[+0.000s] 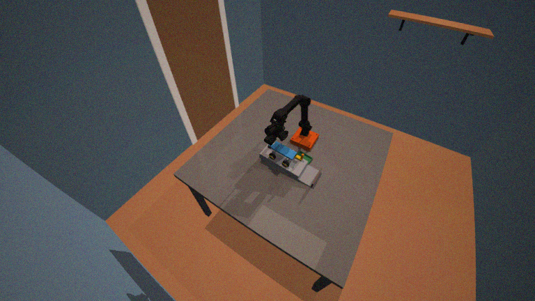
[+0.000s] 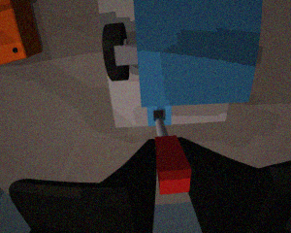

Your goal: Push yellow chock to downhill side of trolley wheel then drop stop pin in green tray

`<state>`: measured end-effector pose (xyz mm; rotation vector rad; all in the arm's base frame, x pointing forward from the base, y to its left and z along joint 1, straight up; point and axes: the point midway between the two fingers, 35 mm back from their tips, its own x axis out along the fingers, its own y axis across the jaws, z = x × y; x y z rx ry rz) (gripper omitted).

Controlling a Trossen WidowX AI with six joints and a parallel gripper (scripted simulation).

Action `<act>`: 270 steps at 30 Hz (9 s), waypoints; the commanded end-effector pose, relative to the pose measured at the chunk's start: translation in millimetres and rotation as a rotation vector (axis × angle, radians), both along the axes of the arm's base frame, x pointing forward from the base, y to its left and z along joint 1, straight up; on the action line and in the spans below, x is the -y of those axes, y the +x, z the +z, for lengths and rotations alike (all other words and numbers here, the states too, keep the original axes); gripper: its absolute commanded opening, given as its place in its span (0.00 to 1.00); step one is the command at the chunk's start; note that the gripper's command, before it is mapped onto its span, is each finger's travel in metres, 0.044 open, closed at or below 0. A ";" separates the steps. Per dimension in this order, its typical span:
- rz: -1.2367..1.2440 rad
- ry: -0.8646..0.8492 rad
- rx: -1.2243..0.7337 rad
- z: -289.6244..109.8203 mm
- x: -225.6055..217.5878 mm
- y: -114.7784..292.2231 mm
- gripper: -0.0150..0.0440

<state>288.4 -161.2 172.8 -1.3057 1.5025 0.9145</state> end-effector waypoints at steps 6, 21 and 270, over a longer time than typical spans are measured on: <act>-0.005 -0.006 0.001 5.5 6.8 -0.7 0.25; -0.005 -0.008 0.000 11.5 31.2 -4.9 0.25; 1.490 0.353 -0.032 -143.6 -213.2 -61.0 0.58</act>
